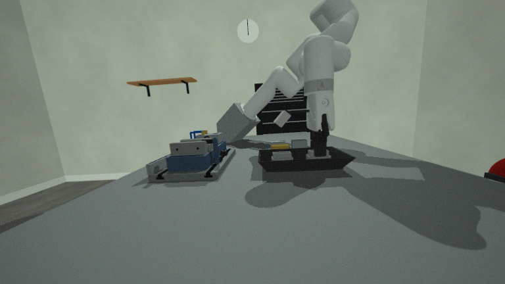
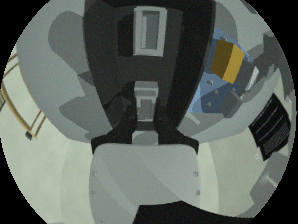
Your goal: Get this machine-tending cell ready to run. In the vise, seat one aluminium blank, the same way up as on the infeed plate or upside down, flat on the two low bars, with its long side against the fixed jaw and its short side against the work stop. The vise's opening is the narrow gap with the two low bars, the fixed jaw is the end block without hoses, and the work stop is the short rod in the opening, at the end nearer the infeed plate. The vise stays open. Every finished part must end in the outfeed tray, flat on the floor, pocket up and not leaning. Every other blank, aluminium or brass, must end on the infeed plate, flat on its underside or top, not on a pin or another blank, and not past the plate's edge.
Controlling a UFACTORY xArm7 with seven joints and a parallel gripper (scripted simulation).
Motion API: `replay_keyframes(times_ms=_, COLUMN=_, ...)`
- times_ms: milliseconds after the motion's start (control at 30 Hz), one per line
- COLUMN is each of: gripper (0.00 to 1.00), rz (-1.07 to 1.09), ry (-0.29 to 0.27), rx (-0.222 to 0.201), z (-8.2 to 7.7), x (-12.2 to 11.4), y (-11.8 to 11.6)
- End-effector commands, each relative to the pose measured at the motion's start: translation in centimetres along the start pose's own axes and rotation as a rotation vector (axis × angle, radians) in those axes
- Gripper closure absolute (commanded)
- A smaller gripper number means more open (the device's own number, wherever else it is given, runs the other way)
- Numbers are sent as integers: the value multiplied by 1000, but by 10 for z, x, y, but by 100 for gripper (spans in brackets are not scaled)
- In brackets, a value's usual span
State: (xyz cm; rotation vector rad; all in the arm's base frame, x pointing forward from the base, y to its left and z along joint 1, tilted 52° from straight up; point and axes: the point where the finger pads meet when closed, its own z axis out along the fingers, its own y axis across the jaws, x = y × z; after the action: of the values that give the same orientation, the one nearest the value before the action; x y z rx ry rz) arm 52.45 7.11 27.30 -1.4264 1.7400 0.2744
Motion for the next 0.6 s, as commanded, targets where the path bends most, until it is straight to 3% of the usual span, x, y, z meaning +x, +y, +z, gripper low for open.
replay_keyframes(times_ms=0, gripper=100, rz=0, ry=1, rx=5, z=-2, x=0, y=-2)
replay_keyframes(times_ms=100, gripper=100, rz=0, ry=1, rx=5, z=-2, x=0, y=-2)
replay_keyframes(times_ms=133, gripper=31, rz=0, ry=1, rx=5, z=-2, x=0, y=-2)
replay_keyframes(times_ms=567, gripper=31, rz=0, ry=1, rx=5, z=-2, x=0, y=-2)
